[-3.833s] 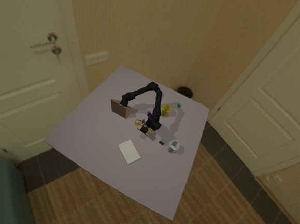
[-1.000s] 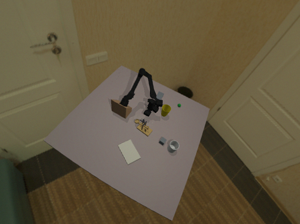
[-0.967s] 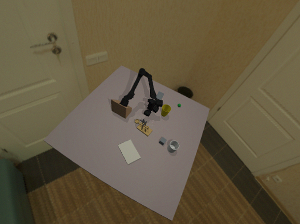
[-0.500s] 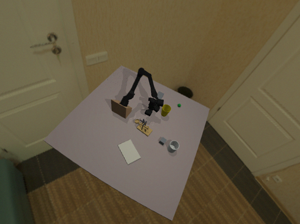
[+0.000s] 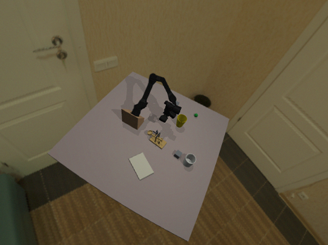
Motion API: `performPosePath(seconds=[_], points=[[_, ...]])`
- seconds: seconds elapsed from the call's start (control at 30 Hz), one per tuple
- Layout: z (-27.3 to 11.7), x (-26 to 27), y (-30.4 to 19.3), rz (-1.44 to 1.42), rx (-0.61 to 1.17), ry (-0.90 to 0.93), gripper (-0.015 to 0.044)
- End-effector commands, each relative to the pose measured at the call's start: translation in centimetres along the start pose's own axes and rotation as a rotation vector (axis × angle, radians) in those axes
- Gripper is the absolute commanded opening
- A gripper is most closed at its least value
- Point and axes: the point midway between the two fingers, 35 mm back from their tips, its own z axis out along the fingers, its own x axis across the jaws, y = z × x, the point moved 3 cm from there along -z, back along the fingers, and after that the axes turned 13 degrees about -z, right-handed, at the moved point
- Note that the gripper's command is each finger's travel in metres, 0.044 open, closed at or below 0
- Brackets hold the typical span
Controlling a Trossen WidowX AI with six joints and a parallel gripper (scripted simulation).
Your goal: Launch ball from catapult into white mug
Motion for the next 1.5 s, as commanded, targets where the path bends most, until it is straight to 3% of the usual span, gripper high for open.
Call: performPosePath(seconds=[0.0, 0.27, 1.47], points=[[-2.1, 0.6, -0.1, -0.003, -0.006, 0.016, 0.0], [-3.3, 0.5, -0.4, 0.007, 0.0, 0.024, 0.0], [0.4, -14.8, -6.0, 0.135, 0.284, 0.072, 0.0]])
